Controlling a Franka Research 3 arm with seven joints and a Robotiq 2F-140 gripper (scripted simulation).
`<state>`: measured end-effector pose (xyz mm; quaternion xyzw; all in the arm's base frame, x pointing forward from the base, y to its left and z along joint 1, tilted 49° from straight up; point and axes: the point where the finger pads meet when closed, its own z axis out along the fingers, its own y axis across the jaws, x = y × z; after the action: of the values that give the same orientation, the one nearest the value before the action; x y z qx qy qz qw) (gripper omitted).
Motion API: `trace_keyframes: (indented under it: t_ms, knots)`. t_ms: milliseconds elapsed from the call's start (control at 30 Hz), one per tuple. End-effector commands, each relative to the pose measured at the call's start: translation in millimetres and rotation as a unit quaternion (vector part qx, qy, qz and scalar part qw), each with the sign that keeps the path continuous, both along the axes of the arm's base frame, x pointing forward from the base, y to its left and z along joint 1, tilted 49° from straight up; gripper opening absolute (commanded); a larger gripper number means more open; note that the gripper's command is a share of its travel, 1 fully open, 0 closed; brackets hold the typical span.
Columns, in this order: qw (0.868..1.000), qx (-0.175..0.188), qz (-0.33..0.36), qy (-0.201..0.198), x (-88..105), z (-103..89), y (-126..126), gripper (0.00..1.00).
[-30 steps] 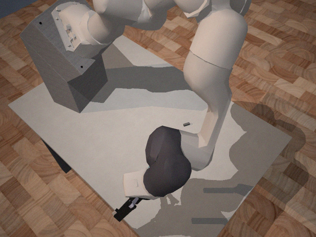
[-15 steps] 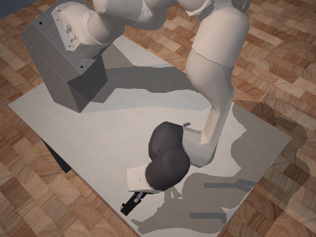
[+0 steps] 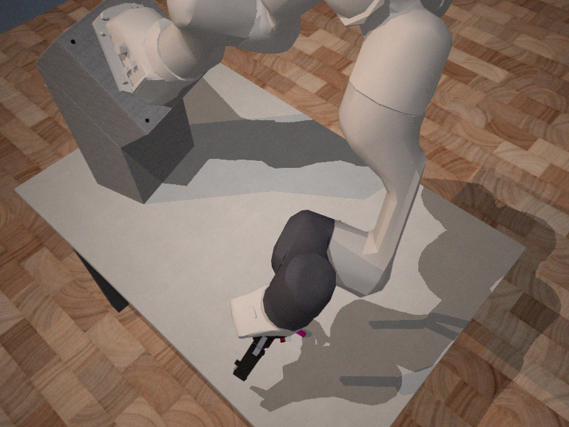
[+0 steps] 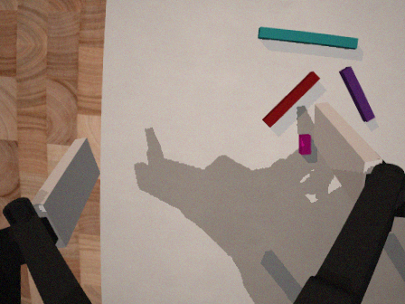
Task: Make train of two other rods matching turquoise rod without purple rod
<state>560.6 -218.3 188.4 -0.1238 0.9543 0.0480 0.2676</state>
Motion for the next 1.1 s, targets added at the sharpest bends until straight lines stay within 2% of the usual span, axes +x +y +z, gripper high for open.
trace_keyframes:
  t_ms: [0,67,100,333,367,633,667,933,967,1067]
  knots:
    - [0.998,-0.023,0.048,-0.027,2.6,2.0,2.8,1.0]
    - [0.998,-0.023,0.048,-0.027,2.6,2.0,2.8,1.0]
    - [0.996,-0.027,0.071,-0.051,5.0,1.8,18.2,1.0]
    - [0.996,-0.027,0.071,-0.051,5.0,1.8,18.2,1.0]
    - [0.992,-0.035,0.093,-0.075,6.4,1.2,33.2,1.0]
    - [0.992,-0.035,0.093,-0.075,6.4,1.2,33.2,1.0]
    - [0.988,-0.045,0.113,-0.099,6.5,0.1,47.3,1.0]
    - [0.988,-0.045,0.113,-0.099,6.5,0.1,47.3,1.0]
    - [0.982,-0.057,0.131,-0.12,5.5,-1.5,60.3,1.0]
    - [0.982,-0.057,0.131,-0.12,5.5,-1.5,60.3,1.0]
